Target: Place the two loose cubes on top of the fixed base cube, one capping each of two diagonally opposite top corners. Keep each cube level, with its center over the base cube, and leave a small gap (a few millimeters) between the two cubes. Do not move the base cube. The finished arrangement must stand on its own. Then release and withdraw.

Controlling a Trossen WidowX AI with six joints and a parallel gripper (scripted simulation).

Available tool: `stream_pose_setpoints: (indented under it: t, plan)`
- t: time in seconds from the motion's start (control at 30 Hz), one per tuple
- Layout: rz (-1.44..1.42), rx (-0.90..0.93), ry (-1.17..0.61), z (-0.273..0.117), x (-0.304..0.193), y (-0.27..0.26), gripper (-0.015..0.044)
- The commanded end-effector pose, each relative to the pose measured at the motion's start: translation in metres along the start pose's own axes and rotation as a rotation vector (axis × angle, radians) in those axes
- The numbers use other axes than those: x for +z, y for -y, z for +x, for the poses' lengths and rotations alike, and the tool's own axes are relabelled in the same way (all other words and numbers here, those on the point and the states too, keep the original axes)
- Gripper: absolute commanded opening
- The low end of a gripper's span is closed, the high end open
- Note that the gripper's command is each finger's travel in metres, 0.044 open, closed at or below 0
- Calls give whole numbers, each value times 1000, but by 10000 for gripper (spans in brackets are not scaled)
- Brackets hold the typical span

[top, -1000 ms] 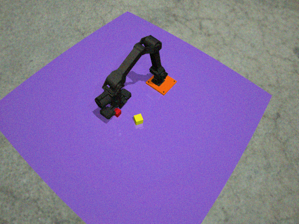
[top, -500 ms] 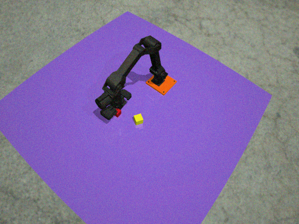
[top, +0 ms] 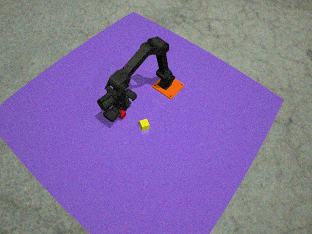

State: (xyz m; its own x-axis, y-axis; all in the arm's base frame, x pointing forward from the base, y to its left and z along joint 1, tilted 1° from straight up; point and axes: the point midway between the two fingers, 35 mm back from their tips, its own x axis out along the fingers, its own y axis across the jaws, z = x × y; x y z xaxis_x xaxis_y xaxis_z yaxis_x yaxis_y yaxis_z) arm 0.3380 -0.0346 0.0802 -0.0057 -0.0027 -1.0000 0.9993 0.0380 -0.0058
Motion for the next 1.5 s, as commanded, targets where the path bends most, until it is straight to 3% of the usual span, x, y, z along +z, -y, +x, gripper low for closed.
stream_pose_setpoints:
  t: [0.0, 0.53, 0.73, 1.47]
  plan:
    - [3, 18, -2, -20, 0, -3, 105]
    - [3, 18, -2, -70, -1, 3, 105]
    - [-4, 18, -2, -72, -1, 3, 105]
    - [-919, 19, 1, -53, -64, 26, 105]
